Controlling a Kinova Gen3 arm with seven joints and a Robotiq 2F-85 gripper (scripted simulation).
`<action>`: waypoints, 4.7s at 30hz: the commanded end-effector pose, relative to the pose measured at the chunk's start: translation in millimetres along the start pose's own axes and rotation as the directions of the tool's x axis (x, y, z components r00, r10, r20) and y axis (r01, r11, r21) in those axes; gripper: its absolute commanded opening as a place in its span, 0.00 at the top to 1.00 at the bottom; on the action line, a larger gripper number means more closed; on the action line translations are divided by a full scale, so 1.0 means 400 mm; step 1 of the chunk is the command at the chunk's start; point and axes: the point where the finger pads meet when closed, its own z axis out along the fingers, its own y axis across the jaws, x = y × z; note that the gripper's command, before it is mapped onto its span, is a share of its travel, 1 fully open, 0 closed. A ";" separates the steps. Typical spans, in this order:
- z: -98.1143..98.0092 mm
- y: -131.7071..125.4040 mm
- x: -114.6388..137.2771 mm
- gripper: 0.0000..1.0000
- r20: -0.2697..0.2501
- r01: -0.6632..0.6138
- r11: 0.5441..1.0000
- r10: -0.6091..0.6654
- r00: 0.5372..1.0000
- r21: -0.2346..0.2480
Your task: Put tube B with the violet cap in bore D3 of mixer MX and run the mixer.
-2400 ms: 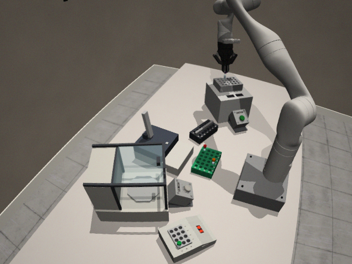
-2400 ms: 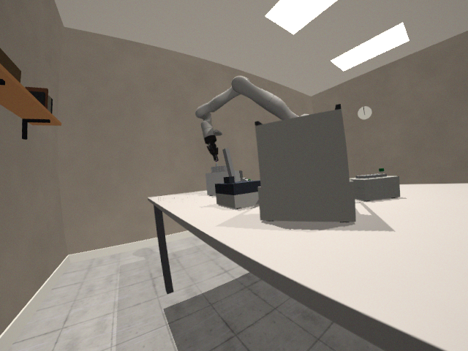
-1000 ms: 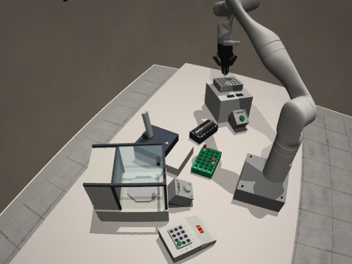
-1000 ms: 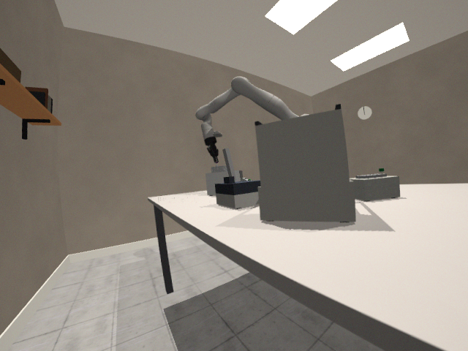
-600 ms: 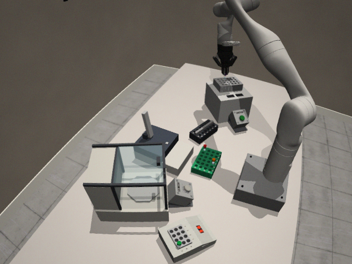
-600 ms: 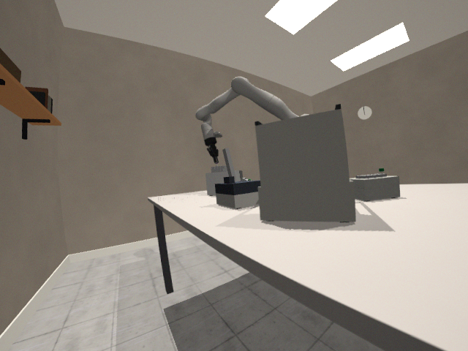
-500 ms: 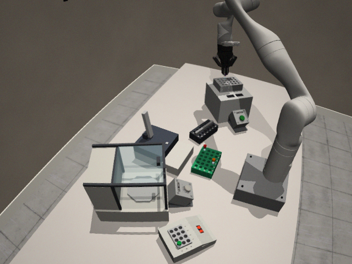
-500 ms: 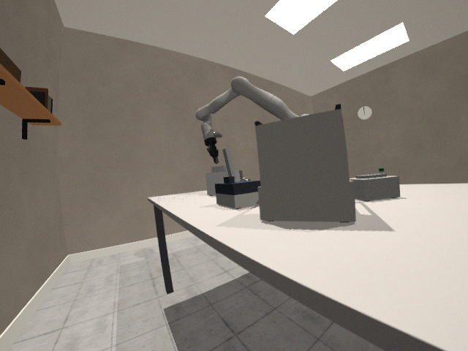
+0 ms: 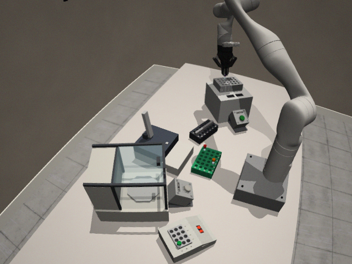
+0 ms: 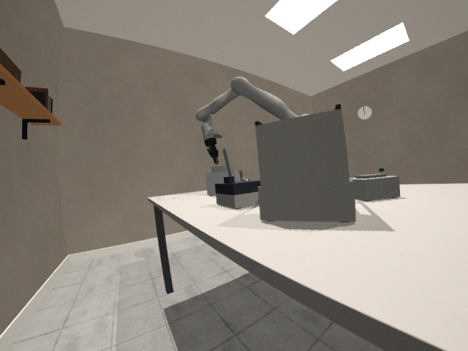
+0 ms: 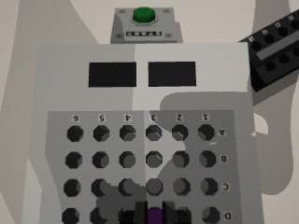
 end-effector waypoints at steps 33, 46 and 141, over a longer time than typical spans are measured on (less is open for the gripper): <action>0.017 0.000 -0.005 0.90 0.002 0.000 1.000 0.000 1.000 0.000; 0.024 0.000 -0.006 0.90 0.002 0.000 1.000 0.000 1.000 0.000; -0.067 0.000 0.014 0.58 0.002 0.000 1.000 0.000 1.000 0.000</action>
